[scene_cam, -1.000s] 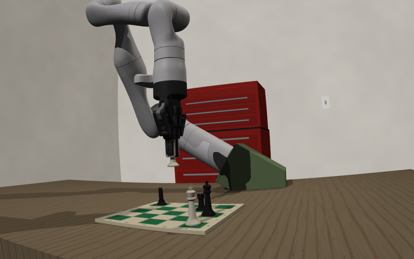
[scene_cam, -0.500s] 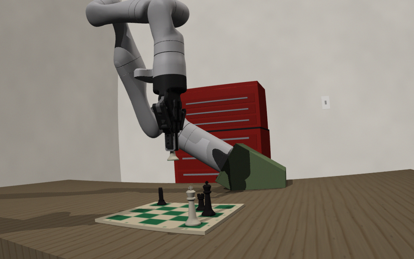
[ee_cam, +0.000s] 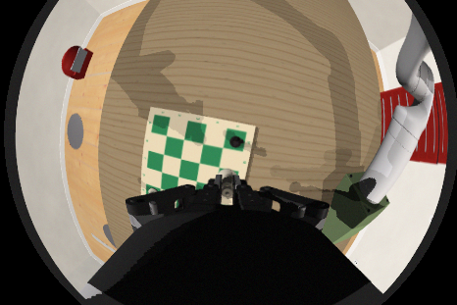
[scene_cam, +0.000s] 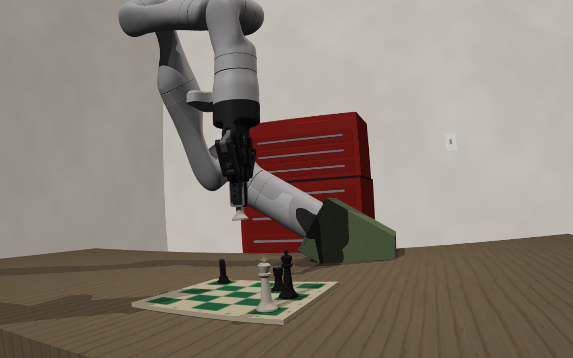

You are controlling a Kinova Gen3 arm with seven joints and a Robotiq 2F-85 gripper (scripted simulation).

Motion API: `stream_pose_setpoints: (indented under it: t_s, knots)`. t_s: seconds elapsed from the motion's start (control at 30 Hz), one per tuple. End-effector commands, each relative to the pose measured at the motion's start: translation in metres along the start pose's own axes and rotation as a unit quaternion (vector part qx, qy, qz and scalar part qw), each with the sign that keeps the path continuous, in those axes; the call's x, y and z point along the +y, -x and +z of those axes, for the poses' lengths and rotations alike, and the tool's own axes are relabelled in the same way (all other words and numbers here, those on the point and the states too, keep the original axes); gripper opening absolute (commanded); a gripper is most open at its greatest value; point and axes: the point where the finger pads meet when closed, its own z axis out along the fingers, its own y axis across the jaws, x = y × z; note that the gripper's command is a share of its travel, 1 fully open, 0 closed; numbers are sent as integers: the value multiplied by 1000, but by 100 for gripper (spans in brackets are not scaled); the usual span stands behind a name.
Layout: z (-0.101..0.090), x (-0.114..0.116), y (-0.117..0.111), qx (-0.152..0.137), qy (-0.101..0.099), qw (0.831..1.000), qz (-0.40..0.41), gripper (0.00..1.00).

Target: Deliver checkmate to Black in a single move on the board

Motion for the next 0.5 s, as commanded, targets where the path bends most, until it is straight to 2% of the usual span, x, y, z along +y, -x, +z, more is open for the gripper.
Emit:
stream_pose_setpoints:
  t_s: [0.0,0.17,0.47]
  knots:
    - [0,-4,3,0,0,1000,-15,0]
    - [-1,-10,7,1,-1,999,-45,0]
    - [-3,-33,23,4,-5,986,-168,0]
